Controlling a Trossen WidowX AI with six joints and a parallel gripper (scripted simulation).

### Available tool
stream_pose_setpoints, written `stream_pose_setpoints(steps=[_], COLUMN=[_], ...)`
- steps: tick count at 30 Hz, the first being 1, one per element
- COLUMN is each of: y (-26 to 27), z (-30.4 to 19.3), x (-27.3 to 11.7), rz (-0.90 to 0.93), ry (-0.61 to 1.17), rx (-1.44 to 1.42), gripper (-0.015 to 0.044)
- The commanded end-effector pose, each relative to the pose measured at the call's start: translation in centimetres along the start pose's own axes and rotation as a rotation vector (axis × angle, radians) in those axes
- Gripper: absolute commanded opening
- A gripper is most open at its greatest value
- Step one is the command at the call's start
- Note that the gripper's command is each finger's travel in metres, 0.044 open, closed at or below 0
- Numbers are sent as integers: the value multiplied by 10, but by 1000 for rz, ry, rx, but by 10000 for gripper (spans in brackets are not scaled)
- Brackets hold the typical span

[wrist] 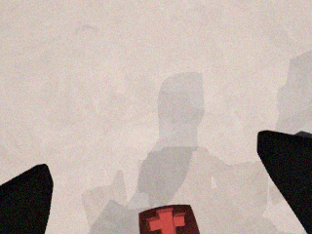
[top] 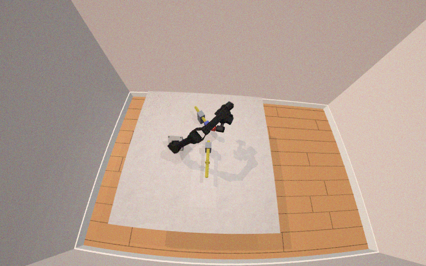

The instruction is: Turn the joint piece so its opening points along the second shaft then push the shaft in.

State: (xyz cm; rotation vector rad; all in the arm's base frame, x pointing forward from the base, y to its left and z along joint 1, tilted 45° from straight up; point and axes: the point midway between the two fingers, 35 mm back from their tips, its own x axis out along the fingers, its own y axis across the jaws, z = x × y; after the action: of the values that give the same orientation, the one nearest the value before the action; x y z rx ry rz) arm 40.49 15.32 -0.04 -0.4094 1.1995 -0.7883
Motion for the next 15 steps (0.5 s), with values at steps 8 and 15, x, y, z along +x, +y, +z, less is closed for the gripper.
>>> stream_pose_setpoints(steps=[8, 15], y=[-1, -2], z=[-7, -13], x=[40, 62], rz=[-12, -14], ry=[4, 3], rx=[-6, -6], gripper=[440, 440])
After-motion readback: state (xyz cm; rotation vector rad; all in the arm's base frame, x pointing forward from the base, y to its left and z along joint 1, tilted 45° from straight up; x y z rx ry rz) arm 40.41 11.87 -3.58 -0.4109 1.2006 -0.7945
